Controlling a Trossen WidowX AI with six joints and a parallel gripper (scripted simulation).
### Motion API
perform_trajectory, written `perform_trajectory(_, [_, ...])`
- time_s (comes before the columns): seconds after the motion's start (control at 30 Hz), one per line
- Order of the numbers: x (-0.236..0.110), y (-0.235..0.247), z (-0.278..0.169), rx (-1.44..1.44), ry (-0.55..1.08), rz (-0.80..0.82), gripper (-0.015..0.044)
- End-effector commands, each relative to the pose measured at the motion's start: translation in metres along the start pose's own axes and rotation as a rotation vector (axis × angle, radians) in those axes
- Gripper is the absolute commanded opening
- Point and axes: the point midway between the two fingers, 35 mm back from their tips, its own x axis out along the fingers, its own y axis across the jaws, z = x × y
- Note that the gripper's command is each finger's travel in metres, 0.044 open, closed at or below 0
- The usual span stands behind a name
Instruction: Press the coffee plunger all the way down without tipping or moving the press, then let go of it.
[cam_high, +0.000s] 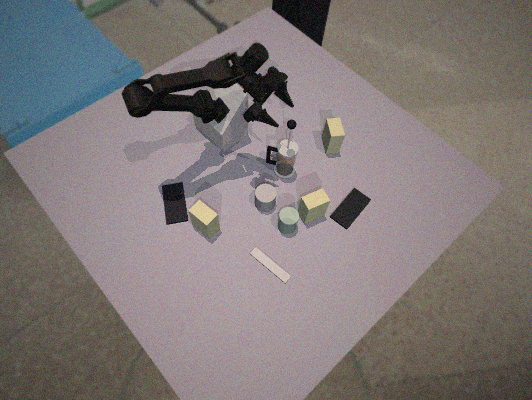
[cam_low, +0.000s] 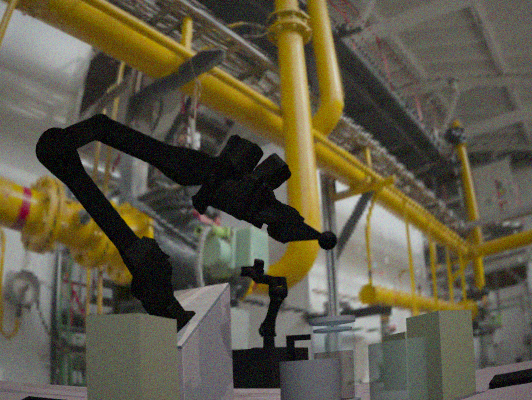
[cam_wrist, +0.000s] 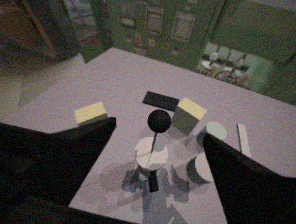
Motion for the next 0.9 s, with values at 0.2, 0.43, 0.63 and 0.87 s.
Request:
perform_trajectory(0.2, [0.017, 0.001, -0.002, -0.002, 0.005, 0.004, 0.044])
perform_trajectory(0.43, [0.028, 0.001, -0.002, -0.002, 0.003, 0.002, 0.044])
perform_trajectory(0.63, [0.036, -0.001, -0.002, -0.003, 0.0, 0.0, 0.044])
perform_trajectory(0.87, [0.037, -0.001, -0.002, -0.003, 0.0, 0.0, 0.0282])
